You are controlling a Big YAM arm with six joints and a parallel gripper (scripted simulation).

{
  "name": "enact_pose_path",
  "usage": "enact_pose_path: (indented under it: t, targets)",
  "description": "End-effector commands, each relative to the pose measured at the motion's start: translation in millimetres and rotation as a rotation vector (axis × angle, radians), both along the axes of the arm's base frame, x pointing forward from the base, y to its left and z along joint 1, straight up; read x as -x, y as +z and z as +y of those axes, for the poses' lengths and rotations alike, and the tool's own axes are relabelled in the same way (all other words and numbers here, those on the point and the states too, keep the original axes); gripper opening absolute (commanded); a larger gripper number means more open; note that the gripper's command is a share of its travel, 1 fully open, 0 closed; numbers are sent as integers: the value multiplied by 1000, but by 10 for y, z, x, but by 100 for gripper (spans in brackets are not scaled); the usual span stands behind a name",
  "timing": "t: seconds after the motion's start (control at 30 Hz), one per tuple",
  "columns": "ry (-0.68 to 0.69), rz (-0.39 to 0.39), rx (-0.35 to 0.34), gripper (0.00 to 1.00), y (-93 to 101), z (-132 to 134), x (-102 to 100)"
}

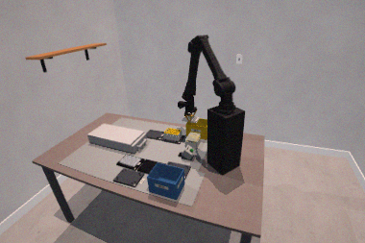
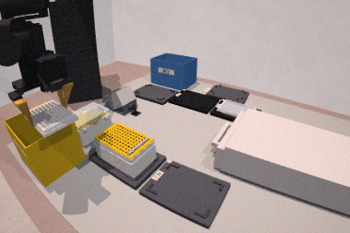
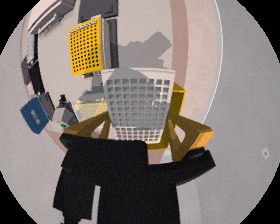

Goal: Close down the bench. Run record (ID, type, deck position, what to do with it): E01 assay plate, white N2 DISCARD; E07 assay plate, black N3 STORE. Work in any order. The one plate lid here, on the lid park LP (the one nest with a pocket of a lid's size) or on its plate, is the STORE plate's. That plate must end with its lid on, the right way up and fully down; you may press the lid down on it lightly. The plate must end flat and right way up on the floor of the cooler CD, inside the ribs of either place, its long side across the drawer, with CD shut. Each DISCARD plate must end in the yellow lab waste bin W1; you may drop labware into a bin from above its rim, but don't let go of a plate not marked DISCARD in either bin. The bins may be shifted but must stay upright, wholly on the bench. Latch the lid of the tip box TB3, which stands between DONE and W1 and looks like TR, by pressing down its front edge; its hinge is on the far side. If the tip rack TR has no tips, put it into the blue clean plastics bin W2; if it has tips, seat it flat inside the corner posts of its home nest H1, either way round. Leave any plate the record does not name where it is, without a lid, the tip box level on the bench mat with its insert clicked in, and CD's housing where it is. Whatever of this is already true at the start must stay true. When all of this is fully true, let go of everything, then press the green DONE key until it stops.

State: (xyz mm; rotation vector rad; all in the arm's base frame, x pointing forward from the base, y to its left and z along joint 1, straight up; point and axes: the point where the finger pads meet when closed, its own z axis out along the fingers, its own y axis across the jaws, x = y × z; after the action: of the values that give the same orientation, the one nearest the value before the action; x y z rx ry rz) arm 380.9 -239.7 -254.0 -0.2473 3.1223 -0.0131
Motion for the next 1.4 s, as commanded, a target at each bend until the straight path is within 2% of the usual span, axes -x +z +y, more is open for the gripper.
enact_pose_path:
  t: [0.0,0.13,0.27,0.4,0.57,0.7,0.83,0.97,1.0,1.37]
  targets:
    - [21,-19,7,0,37,-64,12]
    - [21,-37,20,0,134,-166,35]
    - [21,-26,14,0,78,-193,169]
    - [21,-36,22,0,129,-274,227]
    - [21,-21,11,0,60,-275,349]
    - [21,-33,22,0,117,-364,400]
    - [21,-15,8,0,52,-347,515]
    - [43,-14,6,0,51,-272,454]
    - [21,-17,11,0,50,-344,446]
    - [21,-17,11,0,50,-344,446]
